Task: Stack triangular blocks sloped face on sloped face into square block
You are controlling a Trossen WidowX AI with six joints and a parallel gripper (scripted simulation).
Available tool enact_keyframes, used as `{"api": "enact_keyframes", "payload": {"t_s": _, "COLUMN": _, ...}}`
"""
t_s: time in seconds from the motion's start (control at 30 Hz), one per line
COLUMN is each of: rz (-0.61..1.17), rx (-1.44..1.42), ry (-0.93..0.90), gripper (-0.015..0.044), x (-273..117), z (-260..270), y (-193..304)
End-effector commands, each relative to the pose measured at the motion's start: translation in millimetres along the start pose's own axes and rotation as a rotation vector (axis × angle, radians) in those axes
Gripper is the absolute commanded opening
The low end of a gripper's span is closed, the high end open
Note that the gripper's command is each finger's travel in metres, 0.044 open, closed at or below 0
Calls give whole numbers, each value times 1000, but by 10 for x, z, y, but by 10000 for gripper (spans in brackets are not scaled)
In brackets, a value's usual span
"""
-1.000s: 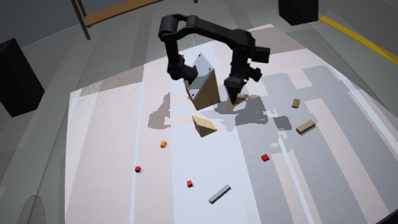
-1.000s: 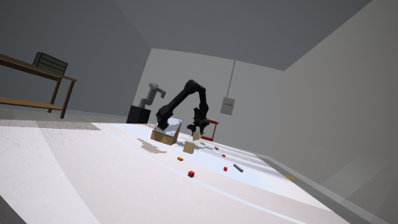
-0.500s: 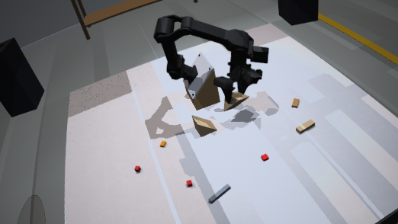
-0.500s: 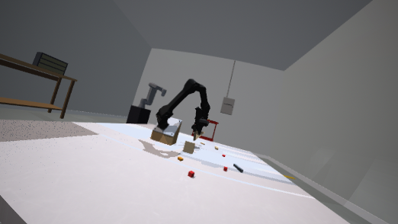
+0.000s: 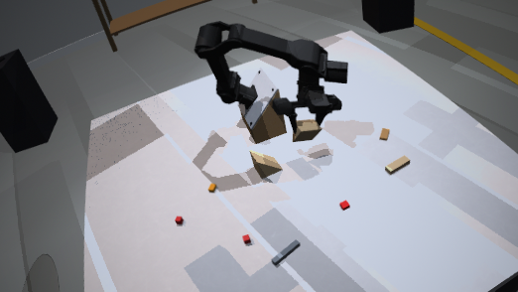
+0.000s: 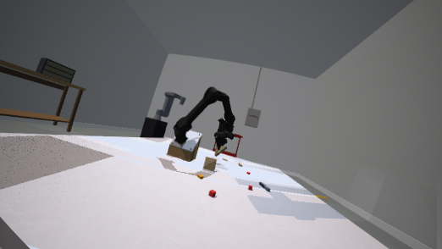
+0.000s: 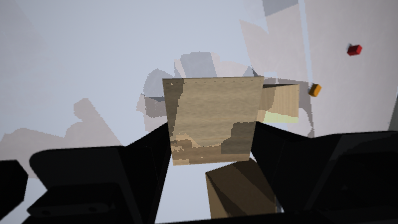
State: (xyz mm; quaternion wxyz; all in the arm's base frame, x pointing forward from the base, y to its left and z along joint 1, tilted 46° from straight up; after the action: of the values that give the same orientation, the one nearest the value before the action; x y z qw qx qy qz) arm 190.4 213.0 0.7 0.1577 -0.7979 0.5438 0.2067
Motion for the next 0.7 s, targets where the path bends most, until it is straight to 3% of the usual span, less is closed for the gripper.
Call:
{"api": "enact_keyframes", "payload": {"t_s": 0.0, "rz": 22, "rx": 156, "ry": -29, "gripper": 0, "x": -10, "z": -31, "y": -38}}
{"api": "enact_keyframes", "payload": {"t_s": 0.67, "rz": 145, "rx": 833, "ry": -103, "gripper": 0, "x": -28, "z": -169, "y": -153}}
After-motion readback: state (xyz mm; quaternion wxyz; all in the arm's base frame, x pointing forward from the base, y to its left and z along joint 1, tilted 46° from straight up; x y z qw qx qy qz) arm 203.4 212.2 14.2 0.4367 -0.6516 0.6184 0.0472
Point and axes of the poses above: the point midway between the two fingers, 35 mm back from their tips, its own x axis out along the fingers, its own z axis across the jaws, y = z × x, the point moved 10 cm from there along -x, back along the fingers, and after that the axes turned 10 degrees about -x, right-handed, at the moved point
